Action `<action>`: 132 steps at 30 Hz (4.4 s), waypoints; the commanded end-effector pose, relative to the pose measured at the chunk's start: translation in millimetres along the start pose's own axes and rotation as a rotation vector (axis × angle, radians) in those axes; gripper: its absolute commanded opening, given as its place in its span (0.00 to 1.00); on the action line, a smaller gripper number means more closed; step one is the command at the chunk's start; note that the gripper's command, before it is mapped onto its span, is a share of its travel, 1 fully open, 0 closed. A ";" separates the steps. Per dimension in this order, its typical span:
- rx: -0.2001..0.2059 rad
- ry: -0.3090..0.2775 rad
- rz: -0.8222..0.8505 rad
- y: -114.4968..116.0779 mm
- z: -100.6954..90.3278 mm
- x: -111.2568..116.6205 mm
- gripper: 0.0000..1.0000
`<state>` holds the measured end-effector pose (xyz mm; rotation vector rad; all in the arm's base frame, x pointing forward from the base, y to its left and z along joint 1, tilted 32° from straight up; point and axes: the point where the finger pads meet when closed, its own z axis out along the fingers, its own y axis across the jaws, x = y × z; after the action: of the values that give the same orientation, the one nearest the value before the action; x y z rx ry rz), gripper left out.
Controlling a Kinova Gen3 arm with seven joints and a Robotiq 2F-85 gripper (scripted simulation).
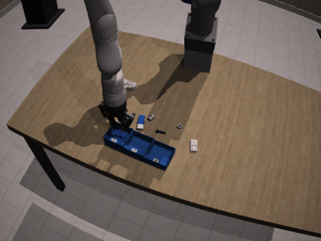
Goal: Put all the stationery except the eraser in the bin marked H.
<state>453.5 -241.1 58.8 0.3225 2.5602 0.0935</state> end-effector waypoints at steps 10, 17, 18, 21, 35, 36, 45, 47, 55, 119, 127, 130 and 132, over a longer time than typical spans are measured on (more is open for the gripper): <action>0.002 -0.002 0.274 29.9 -3.4 67.4 0.30; 0.001 -0.002 0.274 47.0 -4.9 105.4 0.30; 0.001 -0.002 0.274 50.4 -5.2 113.0 0.30; 0.001 -0.002 0.274 60.7 -6.1 135.8 0.30; 0.001 -0.002 0.274 66.9 -6.1 145.1 0.30; 0.001 -0.002 0.274 66.3 -6.1 144.2 0.30; 0.001 -0.002 0.274 61.6 -6.1 138.5 0.30; 0.001 -0.002 0.274 61.1 -6.1 137.9 0.30; 0.001 -0.002 0.274 61.0 -6.1 137.6 0.30; 0.001 -0.002 0.274 61.6 55.4 137.8 0.30; 0.001 -0.002 0.274 62.3 64.8 138.3 0.30; 0.001 -0.002 0.274 62.7 64.8 138.6 0.30; 0.001 -0.002 0.274 62.8 64.8 138.7 0.30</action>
<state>388.0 -147.0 -59.0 0.6730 2.4986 0.1908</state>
